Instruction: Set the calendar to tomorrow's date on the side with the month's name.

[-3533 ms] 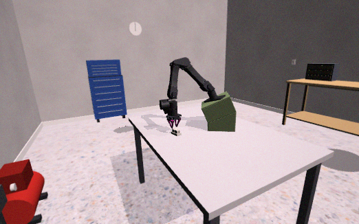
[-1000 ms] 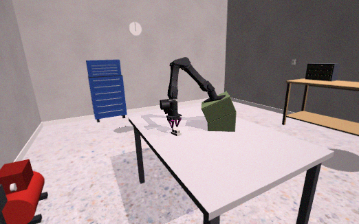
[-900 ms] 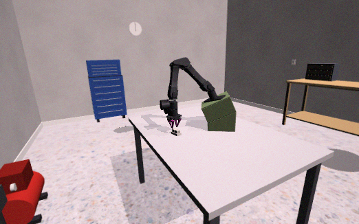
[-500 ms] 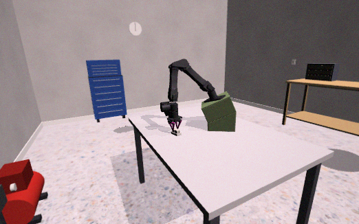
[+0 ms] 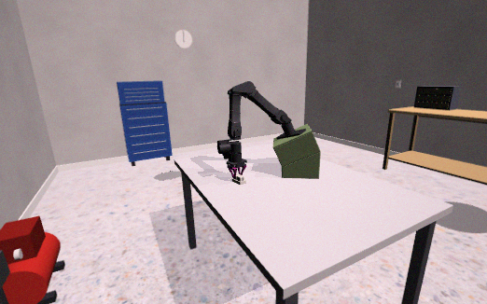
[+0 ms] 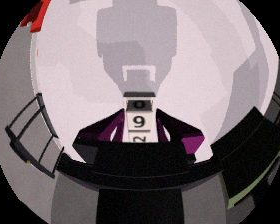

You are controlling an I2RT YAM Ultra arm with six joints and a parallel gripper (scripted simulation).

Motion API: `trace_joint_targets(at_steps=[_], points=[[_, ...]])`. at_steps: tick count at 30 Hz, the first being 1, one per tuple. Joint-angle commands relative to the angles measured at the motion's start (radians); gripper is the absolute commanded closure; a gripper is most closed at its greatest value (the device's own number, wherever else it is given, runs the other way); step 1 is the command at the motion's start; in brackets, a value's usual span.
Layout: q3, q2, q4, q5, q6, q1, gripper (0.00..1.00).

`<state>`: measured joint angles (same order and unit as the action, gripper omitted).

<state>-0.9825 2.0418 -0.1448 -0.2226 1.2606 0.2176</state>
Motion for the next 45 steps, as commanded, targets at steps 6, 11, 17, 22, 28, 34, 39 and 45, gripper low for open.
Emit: trace_joint_targets(at_steps=[6,11,17,22,28,34,39,45], points=[[-0.004,-0.005,0.001,-0.001,-0.001,-0.001,0.55],[-0.004,-0.005,0.001,-0.001,-0.001,-0.001,0.55],[-0.004,-0.005,0.001,-0.001,-0.001,-0.001,0.55],[-0.004,-0.005,0.001,-0.001,-0.001,-0.001,0.55],[-0.004,-0.005,0.001,-0.001,-0.001,-0.001,0.55],[-0.004,-0.005,0.001,-0.001,-0.001,-0.001,0.74],[-0.004,-0.005,0.001,-0.001,-0.001,-0.001,0.74],[-0.004,-0.005,0.001,-0.001,-0.001,-0.001,0.74]])
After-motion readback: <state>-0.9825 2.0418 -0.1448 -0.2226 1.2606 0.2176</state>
